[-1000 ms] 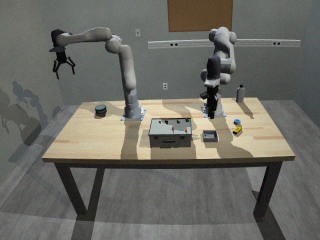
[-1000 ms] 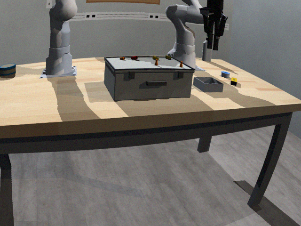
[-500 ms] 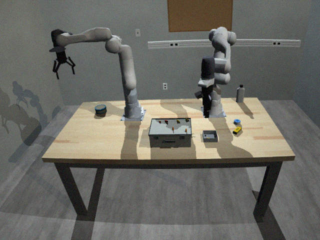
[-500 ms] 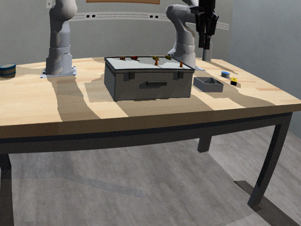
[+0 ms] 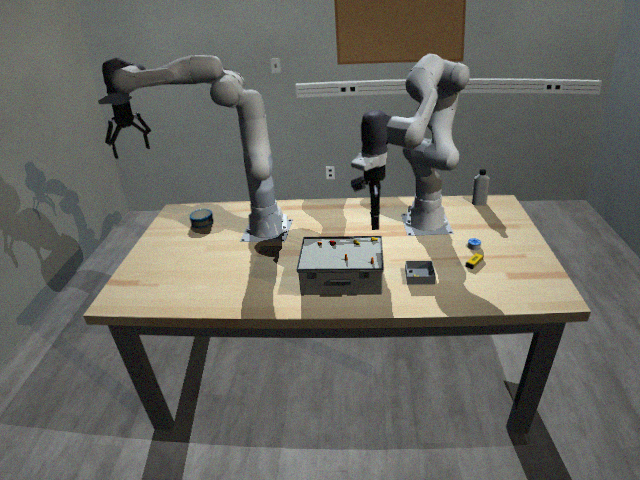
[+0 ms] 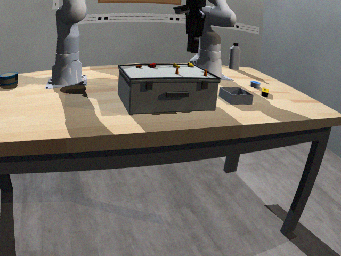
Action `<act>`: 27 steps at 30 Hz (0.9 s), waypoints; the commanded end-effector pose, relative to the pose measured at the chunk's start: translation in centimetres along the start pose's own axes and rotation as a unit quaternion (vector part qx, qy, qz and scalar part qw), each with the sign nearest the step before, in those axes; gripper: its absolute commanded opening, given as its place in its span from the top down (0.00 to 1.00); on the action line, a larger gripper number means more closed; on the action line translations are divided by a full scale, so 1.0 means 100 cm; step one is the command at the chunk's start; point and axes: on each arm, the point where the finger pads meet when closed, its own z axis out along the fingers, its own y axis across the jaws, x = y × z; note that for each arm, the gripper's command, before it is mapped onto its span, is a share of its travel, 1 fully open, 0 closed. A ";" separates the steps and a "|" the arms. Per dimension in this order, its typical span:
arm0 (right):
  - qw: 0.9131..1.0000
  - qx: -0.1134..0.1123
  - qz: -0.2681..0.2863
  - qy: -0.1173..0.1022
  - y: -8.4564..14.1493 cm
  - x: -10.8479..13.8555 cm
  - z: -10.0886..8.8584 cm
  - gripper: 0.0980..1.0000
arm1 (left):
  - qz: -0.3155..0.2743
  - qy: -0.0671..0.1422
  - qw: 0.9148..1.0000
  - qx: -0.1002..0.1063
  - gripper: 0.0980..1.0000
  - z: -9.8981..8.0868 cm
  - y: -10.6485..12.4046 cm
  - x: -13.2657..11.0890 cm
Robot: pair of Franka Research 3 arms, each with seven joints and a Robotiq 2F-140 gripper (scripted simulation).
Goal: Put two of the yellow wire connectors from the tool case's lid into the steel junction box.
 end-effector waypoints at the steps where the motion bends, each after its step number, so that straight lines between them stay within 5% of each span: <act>1: 1.000 0.000 0.000 0.000 0.000 0.000 0.000 0.00 | -0.021 0.003 1.000 0.000 0.83 0.014 -0.001 0.002; 5: 1.000 0.000 0.000 0.000 0.000 0.000 0.000 0.00 | -0.021 0.003 1.000 0.000 0.83 0.038 -0.001 0.003; 27: 1.000 0.000 0.000 0.000 0.000 0.000 0.000 0.00 | -0.021 0.003 1.000 0.000 0.83 0.038 -0.001 0.003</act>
